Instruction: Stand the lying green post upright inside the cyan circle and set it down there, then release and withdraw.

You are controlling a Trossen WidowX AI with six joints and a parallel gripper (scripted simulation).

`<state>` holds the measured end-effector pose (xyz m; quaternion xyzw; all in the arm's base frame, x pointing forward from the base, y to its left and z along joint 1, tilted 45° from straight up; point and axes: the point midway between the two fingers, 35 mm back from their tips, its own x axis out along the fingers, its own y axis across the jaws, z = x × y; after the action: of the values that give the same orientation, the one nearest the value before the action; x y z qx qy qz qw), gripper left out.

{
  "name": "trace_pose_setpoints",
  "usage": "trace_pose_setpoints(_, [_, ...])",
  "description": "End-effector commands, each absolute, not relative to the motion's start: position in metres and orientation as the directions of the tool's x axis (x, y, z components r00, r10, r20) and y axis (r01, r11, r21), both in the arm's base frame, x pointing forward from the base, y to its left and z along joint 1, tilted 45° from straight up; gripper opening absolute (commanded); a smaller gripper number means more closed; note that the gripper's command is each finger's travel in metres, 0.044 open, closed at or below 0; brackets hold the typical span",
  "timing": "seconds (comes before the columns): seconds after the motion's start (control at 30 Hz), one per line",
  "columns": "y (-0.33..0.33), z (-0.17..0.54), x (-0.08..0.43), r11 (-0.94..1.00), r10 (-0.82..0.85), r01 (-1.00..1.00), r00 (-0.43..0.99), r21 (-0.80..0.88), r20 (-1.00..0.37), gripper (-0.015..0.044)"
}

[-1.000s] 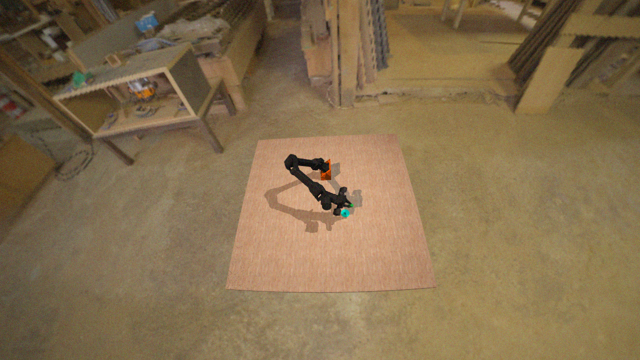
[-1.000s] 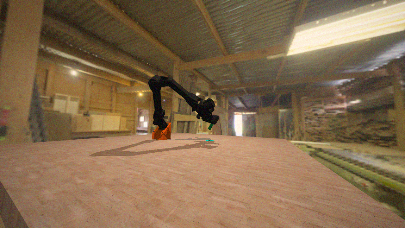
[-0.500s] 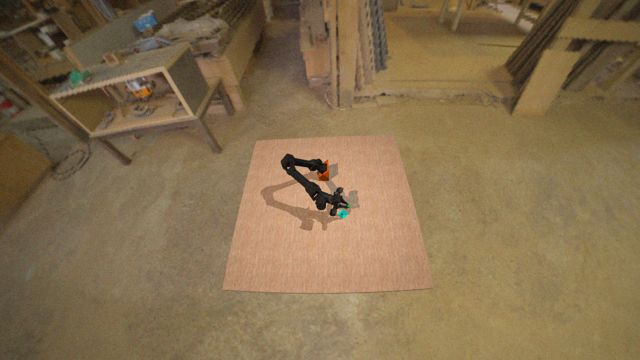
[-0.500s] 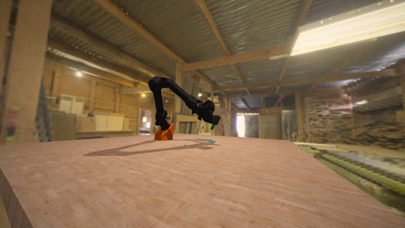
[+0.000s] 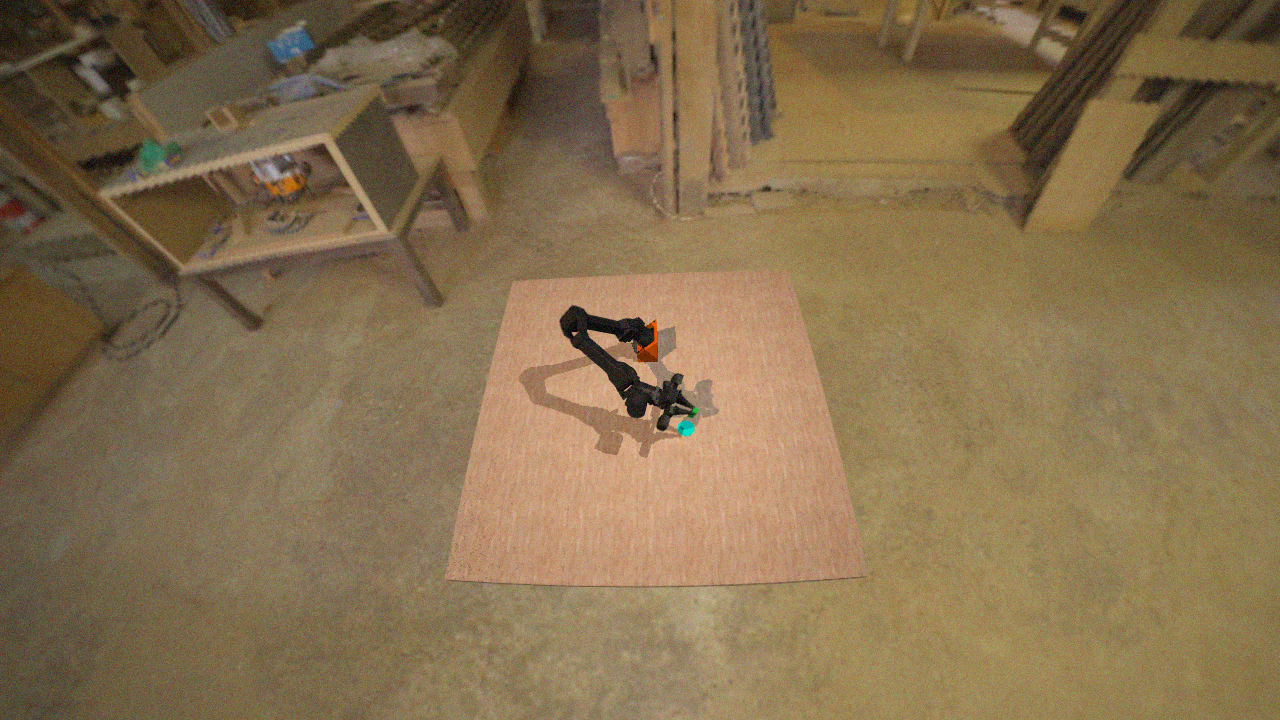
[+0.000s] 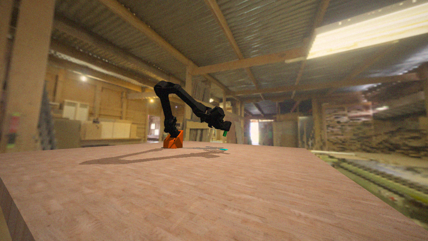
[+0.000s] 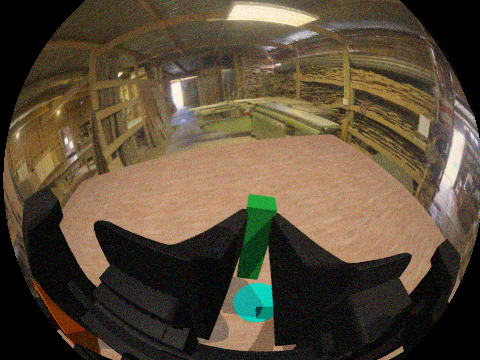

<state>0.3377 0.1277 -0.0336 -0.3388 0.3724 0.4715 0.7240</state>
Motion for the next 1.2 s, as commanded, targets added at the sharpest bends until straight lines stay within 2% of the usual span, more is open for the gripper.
trace_pose_setpoints(0.0, [0.127, -0.03, 0.335, 0.314, 0.455, -0.937, 0.293, -0.156, -0.841, 0.0023])
trace_pose_setpoints(1.17, [0.121, -0.008, 0.325, 0.26, 0.589, -0.92, 0.392, -0.294, -0.707, 0.0023])
